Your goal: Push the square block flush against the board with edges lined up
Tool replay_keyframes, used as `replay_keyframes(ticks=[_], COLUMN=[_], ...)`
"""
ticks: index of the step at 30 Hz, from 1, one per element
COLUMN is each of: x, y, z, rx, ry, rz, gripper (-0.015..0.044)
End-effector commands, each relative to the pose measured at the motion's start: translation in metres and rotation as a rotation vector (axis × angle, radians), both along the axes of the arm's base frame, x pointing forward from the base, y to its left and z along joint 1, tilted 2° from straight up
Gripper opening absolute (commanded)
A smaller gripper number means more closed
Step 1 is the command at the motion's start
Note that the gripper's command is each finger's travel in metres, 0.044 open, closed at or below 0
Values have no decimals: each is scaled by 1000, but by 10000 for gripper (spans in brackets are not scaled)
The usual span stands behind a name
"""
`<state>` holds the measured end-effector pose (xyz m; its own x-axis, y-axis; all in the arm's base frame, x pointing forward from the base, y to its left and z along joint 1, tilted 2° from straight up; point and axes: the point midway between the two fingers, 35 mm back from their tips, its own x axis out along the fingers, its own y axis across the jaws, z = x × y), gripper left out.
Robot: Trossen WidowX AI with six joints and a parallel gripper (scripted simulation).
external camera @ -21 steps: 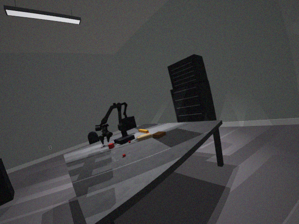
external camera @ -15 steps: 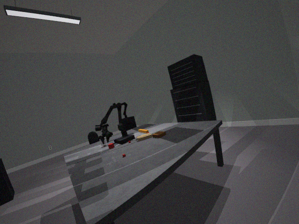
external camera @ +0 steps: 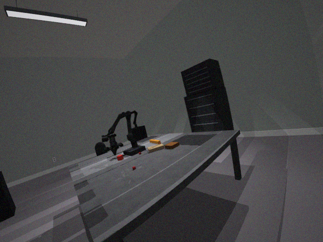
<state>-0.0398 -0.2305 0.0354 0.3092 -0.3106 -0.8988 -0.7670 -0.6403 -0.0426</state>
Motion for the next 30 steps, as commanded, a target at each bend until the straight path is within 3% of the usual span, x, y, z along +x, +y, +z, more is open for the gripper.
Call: replay_keyframes(ticks=[1, 11, 30], x=[11, 44, 88], y=[-5, -15, -11], z=[1, 4, 6], rx=[-15, -57, -89], ry=[33, 102, 194], rz=[130, 454, 847], gripper=[0, 0, 0])
